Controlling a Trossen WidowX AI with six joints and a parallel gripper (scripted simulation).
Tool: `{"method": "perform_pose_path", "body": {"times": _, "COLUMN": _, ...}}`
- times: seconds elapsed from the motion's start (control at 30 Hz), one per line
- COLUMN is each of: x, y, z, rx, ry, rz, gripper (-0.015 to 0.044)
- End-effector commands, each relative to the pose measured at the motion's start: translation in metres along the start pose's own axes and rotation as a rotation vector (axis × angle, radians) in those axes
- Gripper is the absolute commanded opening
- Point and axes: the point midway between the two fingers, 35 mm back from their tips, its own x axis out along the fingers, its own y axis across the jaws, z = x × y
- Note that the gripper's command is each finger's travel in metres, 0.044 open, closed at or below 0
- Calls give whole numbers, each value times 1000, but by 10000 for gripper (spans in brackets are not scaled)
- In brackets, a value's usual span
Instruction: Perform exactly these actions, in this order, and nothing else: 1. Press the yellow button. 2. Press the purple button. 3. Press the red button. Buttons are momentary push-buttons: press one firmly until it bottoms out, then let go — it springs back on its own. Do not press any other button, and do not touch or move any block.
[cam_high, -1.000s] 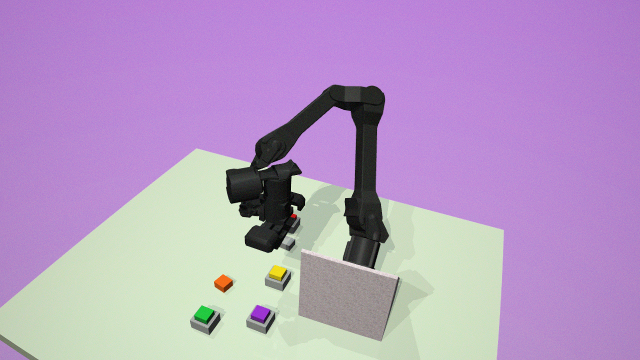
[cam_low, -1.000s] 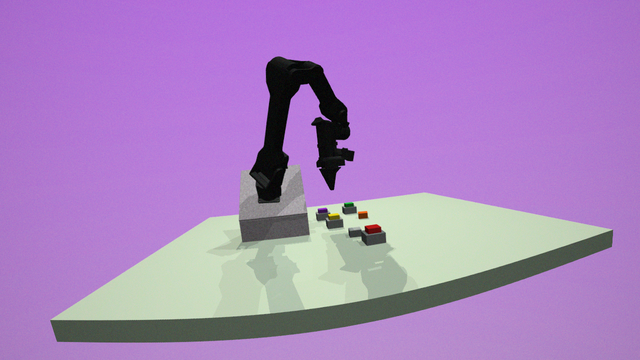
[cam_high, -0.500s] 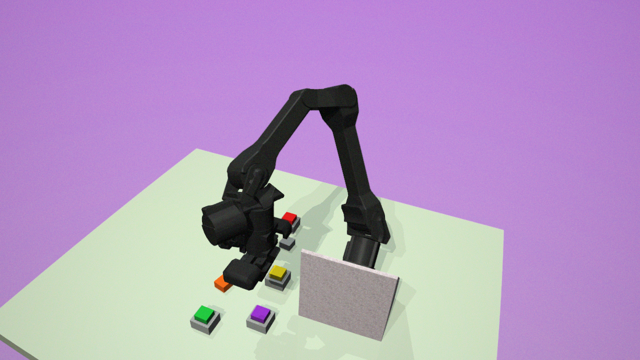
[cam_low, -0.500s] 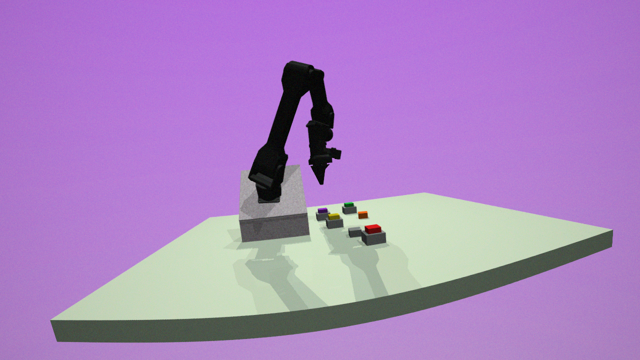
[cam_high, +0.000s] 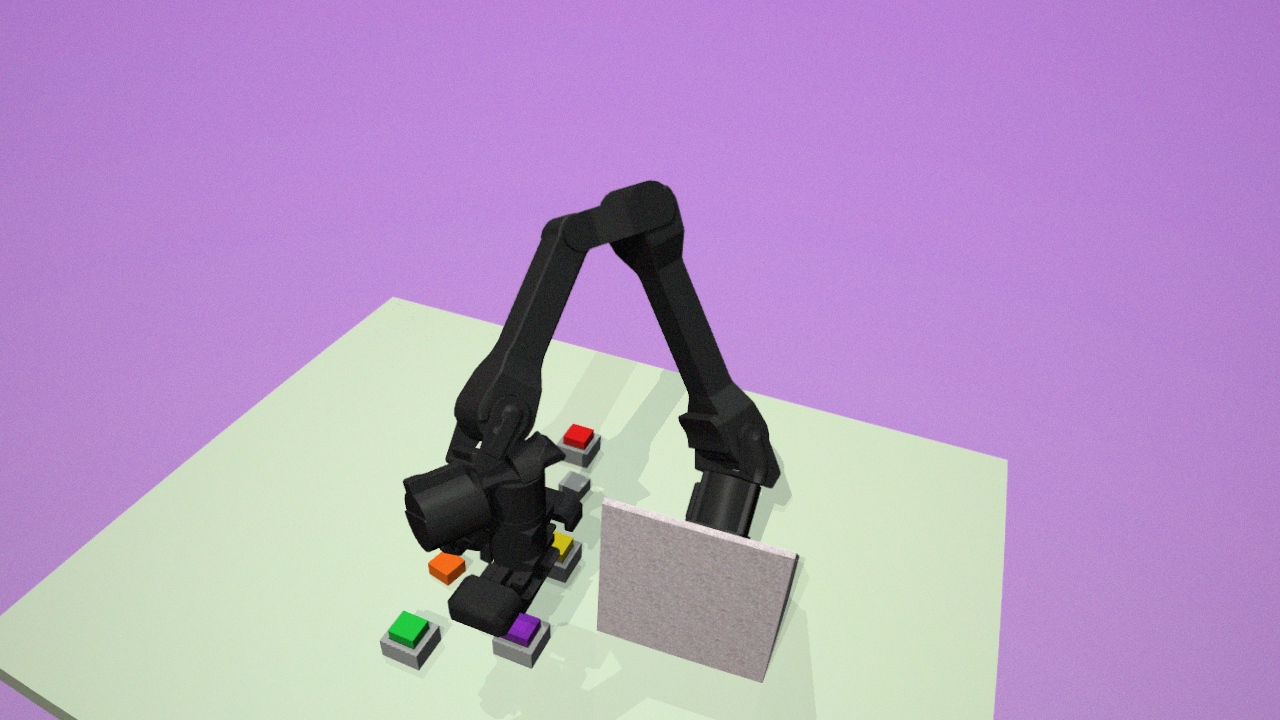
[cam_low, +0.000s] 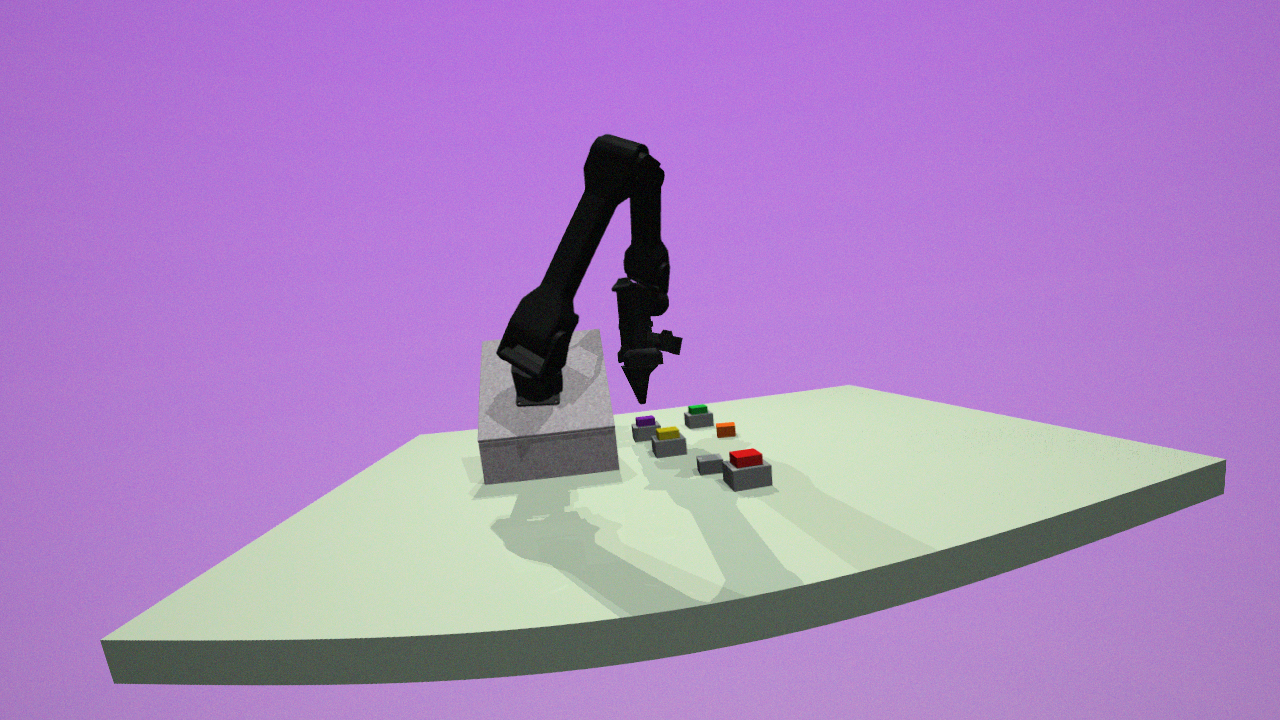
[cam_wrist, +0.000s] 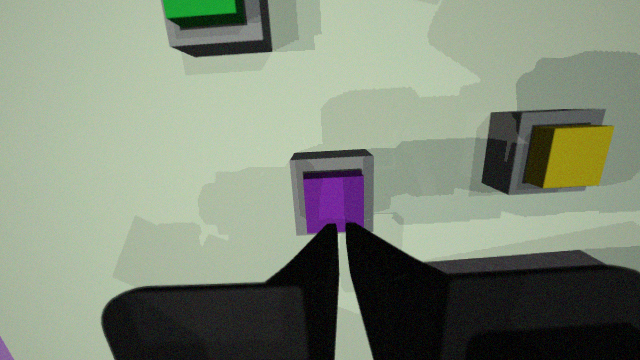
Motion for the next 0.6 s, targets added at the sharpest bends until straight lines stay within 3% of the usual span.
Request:
{"method": "perform_pose_path", "body": {"times": 0.0, "x": 5, "y": 1, "z": 1, "rx": -2, "ry": -8, "rz": 3, "gripper": 20}}
{"method": "perform_pose_path", "body": {"times": 0.57, "x": 33, "y": 0, "z": 1, "rx": -1, "ry": -9, "rz": 1, "gripper": 20}}
